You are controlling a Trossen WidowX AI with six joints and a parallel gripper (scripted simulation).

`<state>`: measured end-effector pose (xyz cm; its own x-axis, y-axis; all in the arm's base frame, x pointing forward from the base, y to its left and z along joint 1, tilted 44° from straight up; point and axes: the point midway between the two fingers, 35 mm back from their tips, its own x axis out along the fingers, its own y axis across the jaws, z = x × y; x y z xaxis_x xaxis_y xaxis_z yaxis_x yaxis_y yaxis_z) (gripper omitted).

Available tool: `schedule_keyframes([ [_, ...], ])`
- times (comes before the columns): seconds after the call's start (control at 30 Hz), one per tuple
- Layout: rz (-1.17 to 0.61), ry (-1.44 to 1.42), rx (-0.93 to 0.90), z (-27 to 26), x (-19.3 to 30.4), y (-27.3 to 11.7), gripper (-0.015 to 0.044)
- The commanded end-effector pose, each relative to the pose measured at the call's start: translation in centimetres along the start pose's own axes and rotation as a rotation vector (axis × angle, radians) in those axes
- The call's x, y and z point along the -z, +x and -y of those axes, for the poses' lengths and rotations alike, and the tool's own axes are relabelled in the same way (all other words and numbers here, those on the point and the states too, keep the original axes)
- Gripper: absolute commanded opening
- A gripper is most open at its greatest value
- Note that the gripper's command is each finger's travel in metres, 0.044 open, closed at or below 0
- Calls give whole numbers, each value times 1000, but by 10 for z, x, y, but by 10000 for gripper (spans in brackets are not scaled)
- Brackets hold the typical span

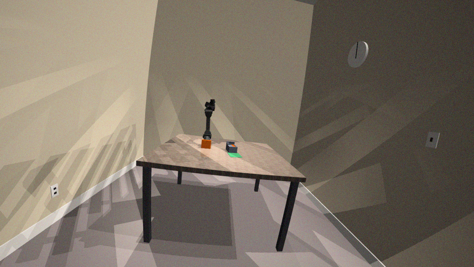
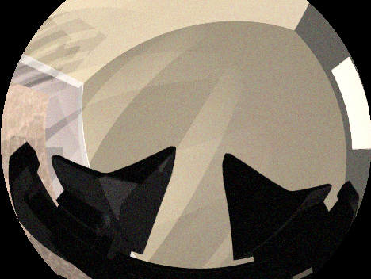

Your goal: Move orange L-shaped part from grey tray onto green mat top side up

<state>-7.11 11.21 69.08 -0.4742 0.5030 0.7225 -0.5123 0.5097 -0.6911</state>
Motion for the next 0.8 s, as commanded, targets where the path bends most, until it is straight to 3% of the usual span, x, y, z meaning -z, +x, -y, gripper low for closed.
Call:
schedule_keyframes([
  [0.0, -205, -23, -78, -31, 63, 0, 180],
  [0.33, -636, 7, -230, -78, 197, -49, 180],
  [0.77, -1251, 156, -339, -101, 332, -211, 180],
])
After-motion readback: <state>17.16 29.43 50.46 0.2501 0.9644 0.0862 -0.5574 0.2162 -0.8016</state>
